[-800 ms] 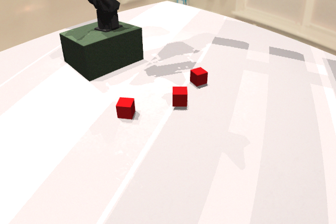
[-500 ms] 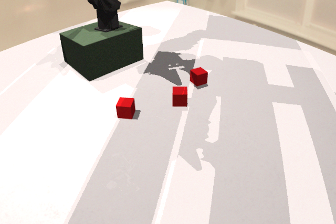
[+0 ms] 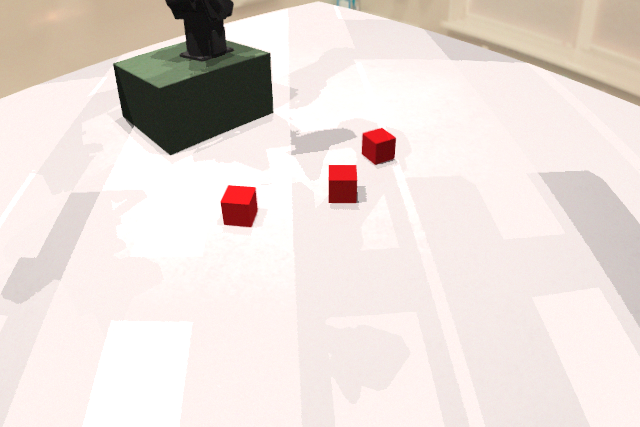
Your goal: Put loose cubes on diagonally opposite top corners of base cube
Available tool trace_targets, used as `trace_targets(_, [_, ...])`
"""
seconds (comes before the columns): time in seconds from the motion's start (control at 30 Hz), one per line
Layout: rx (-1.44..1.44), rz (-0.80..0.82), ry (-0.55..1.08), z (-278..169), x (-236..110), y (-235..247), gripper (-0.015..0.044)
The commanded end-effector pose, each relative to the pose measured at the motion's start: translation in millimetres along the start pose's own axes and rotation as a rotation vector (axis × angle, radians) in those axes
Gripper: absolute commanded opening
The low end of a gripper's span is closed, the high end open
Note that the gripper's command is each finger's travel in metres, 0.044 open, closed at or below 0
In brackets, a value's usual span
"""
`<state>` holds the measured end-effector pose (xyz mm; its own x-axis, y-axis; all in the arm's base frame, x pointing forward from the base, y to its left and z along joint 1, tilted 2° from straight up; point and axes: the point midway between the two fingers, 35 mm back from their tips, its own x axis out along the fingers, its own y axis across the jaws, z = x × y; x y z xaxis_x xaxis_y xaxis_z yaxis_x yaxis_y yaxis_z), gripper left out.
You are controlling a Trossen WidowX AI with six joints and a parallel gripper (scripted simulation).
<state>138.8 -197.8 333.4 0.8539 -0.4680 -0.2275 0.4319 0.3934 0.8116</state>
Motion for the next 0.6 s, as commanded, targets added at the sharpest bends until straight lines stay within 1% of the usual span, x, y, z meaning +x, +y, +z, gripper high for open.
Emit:
trace_targets(0.0, [-0.113, -0.067, 0.076, -2, 23, -18, 0.0265])
trace_targets(0.27, [-0.366, -0.178, 0.287, -24, 69, -54, 0.0265])
trace_targets(0.57, [-0.714, -0.241, 0.604, -69, 113, -92, 0.0265])
